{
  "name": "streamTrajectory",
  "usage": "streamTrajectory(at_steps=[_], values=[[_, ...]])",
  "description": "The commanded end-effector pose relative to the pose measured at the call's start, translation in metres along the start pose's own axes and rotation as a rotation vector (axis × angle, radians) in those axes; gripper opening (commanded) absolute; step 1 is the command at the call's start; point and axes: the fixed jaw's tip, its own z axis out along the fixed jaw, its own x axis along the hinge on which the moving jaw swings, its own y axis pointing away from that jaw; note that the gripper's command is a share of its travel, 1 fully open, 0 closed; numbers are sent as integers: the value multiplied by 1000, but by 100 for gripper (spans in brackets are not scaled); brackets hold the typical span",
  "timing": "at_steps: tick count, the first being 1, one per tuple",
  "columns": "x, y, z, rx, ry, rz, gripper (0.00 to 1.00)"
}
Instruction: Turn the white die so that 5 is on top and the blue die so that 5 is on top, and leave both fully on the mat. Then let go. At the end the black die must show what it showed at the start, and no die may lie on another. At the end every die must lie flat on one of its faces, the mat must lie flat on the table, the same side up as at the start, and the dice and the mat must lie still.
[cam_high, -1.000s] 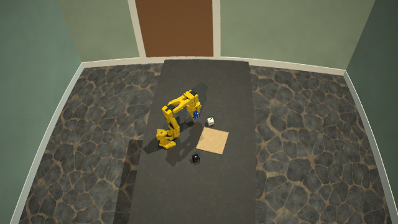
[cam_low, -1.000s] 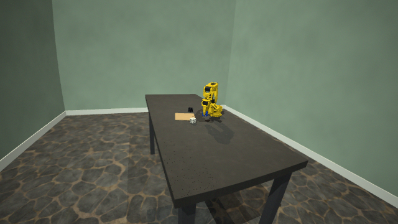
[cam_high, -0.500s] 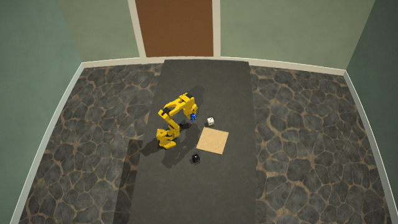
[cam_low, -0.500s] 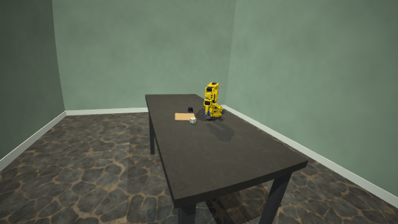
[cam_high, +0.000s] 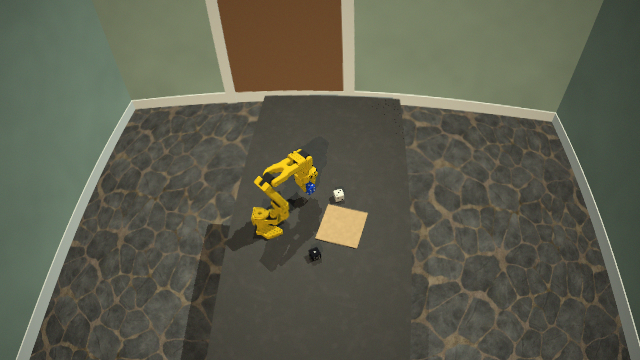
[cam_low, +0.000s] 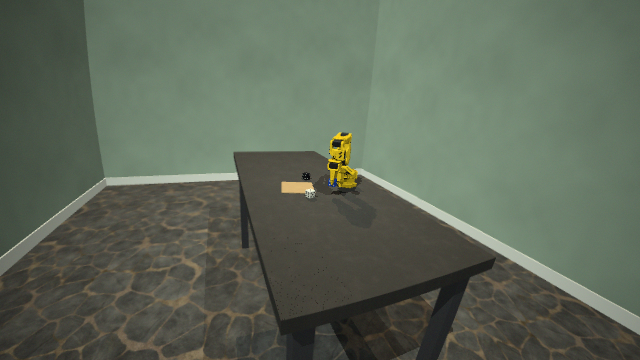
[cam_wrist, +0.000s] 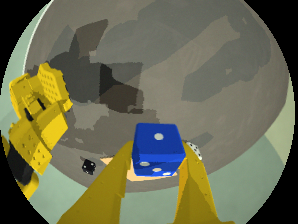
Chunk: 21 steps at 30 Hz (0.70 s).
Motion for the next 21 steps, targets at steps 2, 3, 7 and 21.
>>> streamTrajectory(at_steps=[2, 3, 7, 21], values=[[-1, -4, -4, 44, -2, -15, 0], [-1, -2, -3, 50, -2, -15, 0], [-1, -2, -3, 50, -2, -15, 0], [-1, -2, -2, 50, -2, -15, 0]])
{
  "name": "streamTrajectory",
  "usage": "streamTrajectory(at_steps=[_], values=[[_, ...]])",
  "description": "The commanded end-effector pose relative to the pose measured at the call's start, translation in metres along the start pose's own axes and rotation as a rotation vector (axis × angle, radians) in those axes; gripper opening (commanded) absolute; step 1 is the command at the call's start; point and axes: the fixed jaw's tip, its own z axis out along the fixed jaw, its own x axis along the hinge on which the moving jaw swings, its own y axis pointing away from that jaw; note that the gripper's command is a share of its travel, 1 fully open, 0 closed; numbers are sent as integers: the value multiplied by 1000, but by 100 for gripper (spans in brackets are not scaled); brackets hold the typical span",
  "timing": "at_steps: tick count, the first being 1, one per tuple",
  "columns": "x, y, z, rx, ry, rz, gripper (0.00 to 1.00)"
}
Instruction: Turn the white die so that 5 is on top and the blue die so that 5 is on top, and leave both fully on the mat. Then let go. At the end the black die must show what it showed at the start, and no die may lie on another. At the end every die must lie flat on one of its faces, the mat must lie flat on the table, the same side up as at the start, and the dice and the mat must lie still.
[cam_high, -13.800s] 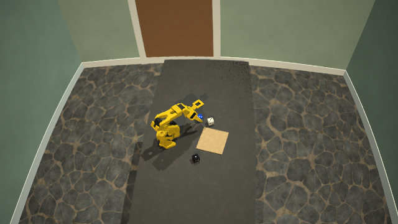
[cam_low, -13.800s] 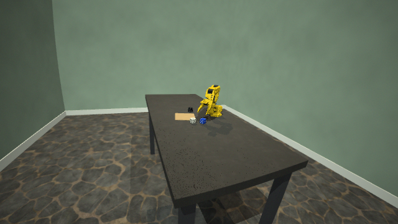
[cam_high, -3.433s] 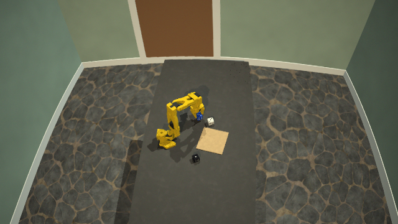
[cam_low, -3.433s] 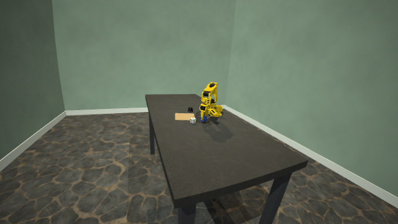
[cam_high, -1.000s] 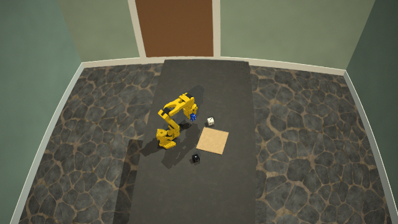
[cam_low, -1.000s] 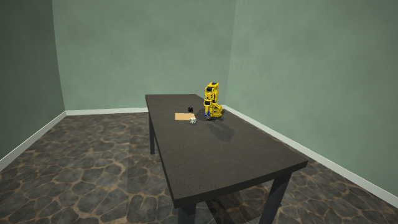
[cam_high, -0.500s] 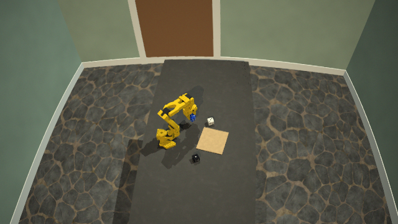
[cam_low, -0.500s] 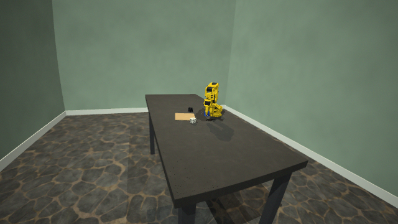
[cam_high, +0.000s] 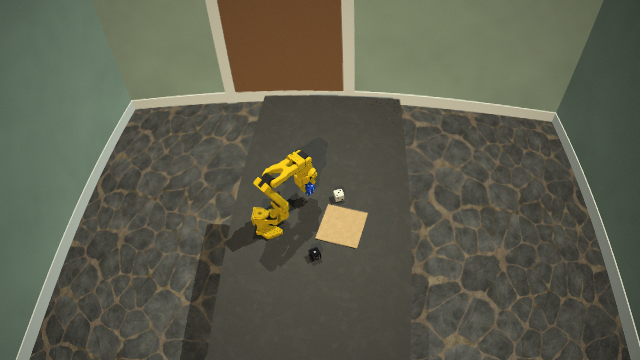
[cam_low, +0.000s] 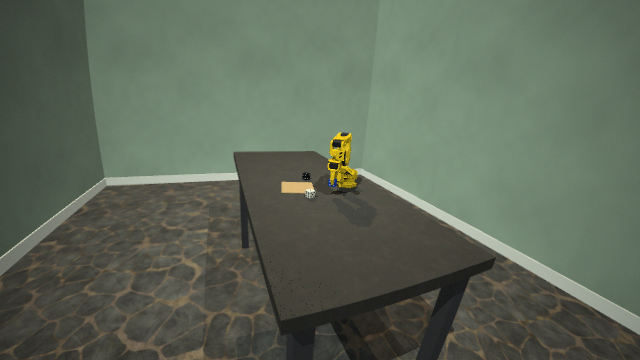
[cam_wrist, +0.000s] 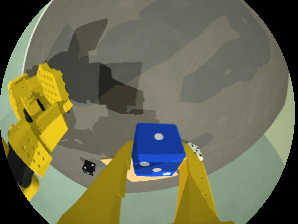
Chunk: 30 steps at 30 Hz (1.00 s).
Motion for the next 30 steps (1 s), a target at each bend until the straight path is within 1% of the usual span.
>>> streamTrajectory(at_steps=[1, 9, 18, 30], values=[[-1, -4, -4, 44, -2, -14, 0], [-1, -4, 1, 44, -2, -14, 0], [-1, -4, 2, 44, -2, -14, 0], [-1, -4, 8, 44, -2, -14, 0]])
